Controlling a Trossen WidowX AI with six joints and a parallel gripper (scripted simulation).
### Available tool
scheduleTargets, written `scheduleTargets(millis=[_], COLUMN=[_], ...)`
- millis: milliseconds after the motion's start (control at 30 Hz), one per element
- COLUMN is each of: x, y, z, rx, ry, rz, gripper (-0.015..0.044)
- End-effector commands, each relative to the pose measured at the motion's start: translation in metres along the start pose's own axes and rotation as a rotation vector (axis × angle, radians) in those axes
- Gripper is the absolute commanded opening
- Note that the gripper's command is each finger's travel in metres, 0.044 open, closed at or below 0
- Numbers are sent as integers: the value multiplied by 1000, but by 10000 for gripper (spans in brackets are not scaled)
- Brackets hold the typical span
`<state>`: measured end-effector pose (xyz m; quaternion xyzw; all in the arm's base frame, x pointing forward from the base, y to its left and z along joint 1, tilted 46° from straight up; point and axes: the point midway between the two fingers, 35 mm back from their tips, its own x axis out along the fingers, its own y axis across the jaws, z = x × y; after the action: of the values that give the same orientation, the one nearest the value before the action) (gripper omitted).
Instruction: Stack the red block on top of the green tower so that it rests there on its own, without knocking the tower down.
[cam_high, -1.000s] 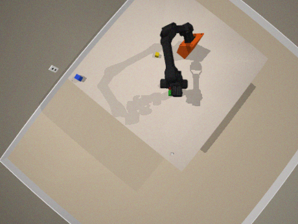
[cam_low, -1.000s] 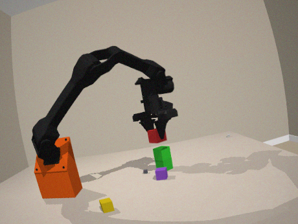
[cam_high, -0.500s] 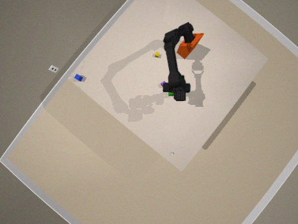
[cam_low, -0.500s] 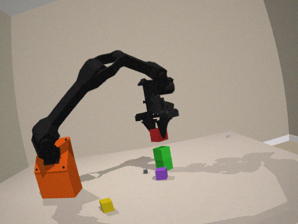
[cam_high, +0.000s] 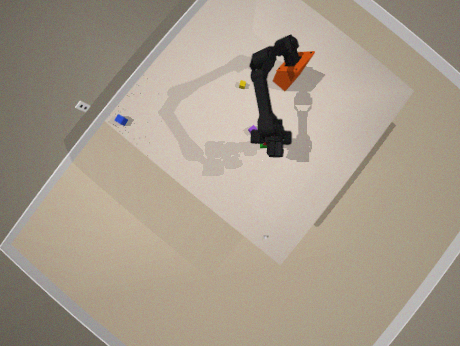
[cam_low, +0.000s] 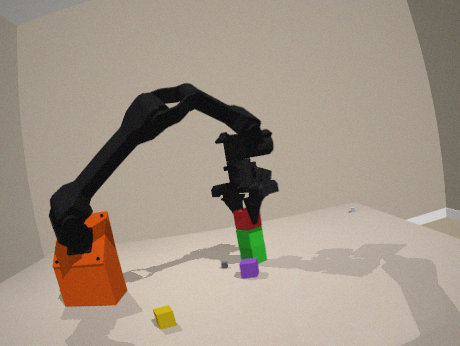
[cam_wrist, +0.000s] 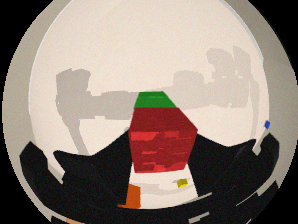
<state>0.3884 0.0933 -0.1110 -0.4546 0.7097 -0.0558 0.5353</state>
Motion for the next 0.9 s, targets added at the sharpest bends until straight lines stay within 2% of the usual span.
scheduleTargets(millis=[0, 767, 867], x=[1, 0, 2], y=[1, 1, 1], z=[0, 0, 0], rx=[-9, -9, -3], ry=[0, 0, -1], rz=[-7, -7, -1], gripper=[0, 0, 79])
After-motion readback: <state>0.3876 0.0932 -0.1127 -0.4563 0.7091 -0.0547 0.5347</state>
